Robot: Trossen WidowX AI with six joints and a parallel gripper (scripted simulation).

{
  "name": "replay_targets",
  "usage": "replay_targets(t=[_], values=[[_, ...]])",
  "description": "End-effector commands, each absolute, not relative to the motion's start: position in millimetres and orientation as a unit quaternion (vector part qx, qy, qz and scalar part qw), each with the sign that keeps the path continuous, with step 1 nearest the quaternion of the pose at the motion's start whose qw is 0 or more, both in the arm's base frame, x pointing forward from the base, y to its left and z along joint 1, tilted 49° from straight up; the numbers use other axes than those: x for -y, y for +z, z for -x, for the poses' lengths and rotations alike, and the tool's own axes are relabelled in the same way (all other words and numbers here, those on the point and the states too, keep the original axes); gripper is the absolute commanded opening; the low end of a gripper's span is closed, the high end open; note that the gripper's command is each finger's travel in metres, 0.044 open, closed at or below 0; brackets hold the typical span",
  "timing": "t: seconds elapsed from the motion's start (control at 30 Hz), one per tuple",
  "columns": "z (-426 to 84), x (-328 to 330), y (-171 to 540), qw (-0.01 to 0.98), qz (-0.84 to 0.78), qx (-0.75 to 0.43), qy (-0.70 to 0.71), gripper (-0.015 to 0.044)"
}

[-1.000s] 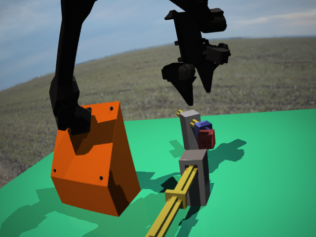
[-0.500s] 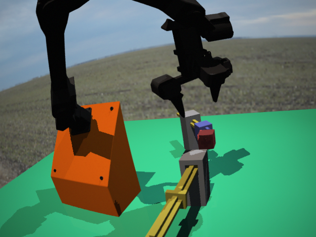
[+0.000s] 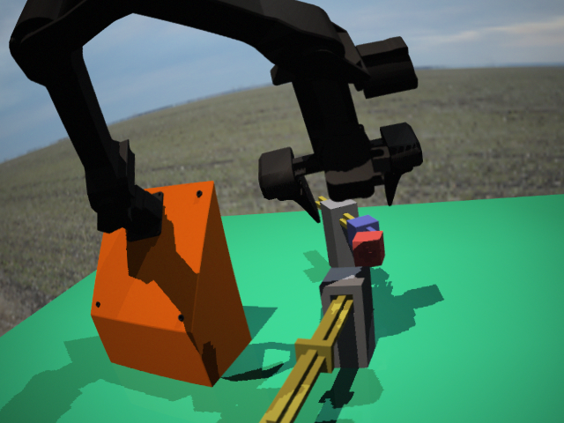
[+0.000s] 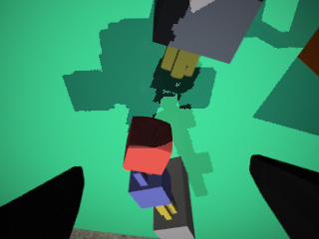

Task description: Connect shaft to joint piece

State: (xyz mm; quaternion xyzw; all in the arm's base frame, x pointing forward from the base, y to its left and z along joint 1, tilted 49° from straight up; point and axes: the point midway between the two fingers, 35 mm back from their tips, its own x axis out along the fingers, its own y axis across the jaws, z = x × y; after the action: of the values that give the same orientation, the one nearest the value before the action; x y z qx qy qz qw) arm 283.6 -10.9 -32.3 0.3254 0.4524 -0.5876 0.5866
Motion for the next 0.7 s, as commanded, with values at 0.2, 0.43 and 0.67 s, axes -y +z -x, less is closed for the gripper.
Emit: replay_targets(t=[0.2,0.43,0.67], values=[[-277,29,-26,0.533,-0.438,-0.38,-0.616,0.044],[-277,29,-26,0.533,-0.438,-0.38,-0.616,0.044],[-281,43,-13,0.576,-0.386,-0.409,-0.594,0.044]])
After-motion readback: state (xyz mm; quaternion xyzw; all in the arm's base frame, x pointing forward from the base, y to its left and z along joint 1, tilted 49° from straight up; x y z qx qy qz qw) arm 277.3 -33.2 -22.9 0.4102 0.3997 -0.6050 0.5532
